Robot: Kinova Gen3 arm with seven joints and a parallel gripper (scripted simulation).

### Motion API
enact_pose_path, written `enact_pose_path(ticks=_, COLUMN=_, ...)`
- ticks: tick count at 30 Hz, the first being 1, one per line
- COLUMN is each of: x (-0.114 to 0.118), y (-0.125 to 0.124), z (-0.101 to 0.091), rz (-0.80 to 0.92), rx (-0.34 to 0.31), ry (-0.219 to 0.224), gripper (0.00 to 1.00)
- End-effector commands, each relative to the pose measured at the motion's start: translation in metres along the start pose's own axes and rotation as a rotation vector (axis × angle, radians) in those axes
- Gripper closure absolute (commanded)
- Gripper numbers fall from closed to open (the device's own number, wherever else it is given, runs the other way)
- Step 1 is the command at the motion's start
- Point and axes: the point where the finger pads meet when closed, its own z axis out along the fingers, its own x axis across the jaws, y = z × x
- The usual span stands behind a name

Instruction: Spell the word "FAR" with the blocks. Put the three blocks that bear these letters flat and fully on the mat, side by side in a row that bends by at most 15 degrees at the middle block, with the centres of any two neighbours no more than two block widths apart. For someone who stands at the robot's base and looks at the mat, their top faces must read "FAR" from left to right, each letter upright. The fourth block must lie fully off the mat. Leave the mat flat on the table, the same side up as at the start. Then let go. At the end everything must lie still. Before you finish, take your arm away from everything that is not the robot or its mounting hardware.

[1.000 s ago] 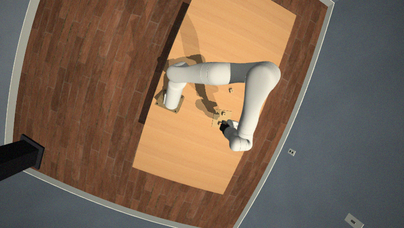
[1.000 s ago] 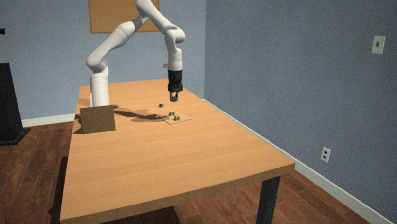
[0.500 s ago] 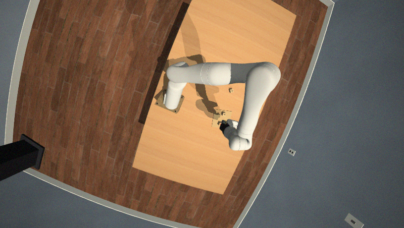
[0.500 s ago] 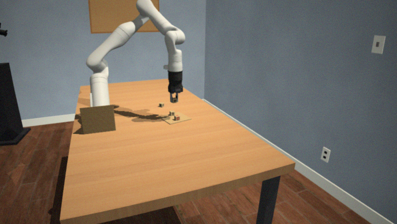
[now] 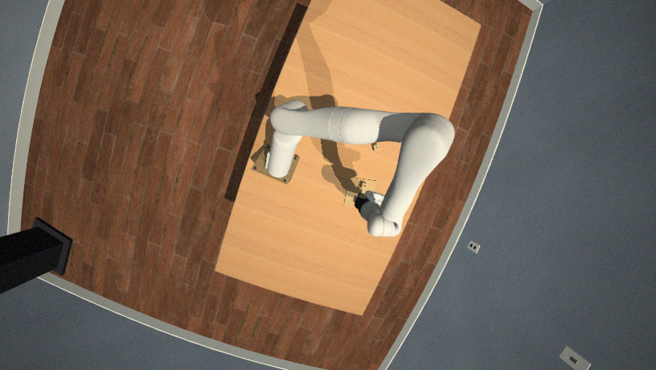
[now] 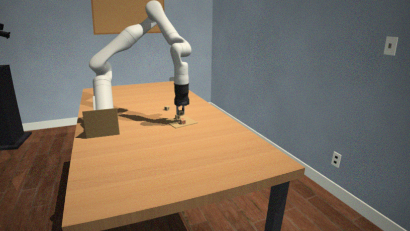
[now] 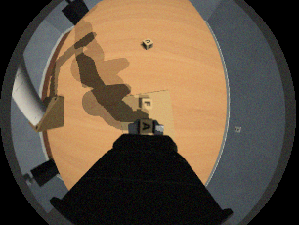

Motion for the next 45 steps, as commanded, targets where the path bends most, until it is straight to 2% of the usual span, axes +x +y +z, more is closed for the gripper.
enact_pose_path(ticks=1, x=-0.003, y=-0.001, z=0.018, rz=0.0, rx=0.003, ry=-0.008, gripper=0.51)
enact_pose_path(ticks=9, x=-0.003, y=-0.001, z=0.035, rz=0.0, rx=0.003, ry=-0.008, gripper=0.51)
enact_pose_path(ticks=45, x=-0.003, y=-0.001, z=0.035, rz=0.0, rx=0.003, ry=-0.007, gripper=0.51)
